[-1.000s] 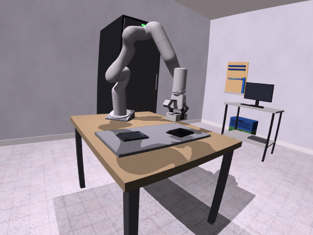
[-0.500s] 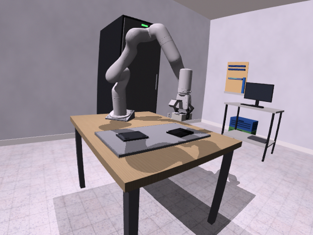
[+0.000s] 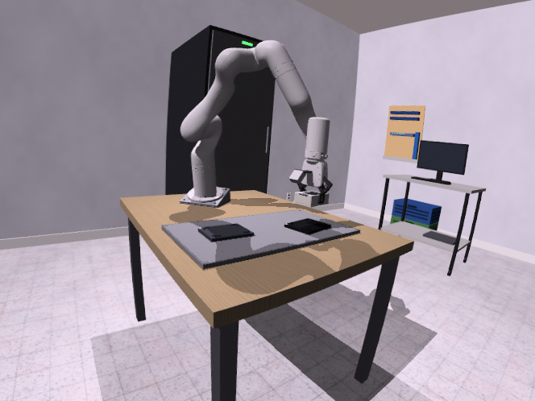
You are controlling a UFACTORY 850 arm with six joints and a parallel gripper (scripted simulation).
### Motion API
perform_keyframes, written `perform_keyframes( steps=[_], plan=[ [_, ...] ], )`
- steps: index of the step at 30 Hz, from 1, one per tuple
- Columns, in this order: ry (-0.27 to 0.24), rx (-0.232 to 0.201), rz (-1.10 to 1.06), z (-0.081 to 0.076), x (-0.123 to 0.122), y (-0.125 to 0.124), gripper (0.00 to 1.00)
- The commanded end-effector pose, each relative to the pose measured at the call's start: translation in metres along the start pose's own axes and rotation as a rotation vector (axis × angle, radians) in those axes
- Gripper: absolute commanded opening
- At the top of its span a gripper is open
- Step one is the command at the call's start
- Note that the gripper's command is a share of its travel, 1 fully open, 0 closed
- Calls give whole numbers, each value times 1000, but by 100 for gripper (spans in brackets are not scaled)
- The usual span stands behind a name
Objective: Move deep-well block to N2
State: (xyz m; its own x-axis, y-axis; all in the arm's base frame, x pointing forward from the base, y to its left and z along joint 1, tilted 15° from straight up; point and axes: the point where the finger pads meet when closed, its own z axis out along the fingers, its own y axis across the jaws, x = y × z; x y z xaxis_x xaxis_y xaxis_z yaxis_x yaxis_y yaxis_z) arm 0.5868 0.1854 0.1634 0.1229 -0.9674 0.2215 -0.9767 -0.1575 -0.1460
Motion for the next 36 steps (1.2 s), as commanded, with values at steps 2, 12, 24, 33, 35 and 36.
perform_keyframes(
  steps=[2, 12, 24, 33, 35, 36],
  plan=[
    [-1, 2, 0, -1, 0, -1, 0],
    [-1, 2, 0, -1, 0, -1, 0],
    [-1, 2, 0, 4, 1, 0, 0],
    [-1, 2, 0, 19, 1, 0, 0],
    [-1, 2, 0, 22, 1, 0, 0],
    [-1, 2, 0, 24, 1, 0, 0]
  ],
)
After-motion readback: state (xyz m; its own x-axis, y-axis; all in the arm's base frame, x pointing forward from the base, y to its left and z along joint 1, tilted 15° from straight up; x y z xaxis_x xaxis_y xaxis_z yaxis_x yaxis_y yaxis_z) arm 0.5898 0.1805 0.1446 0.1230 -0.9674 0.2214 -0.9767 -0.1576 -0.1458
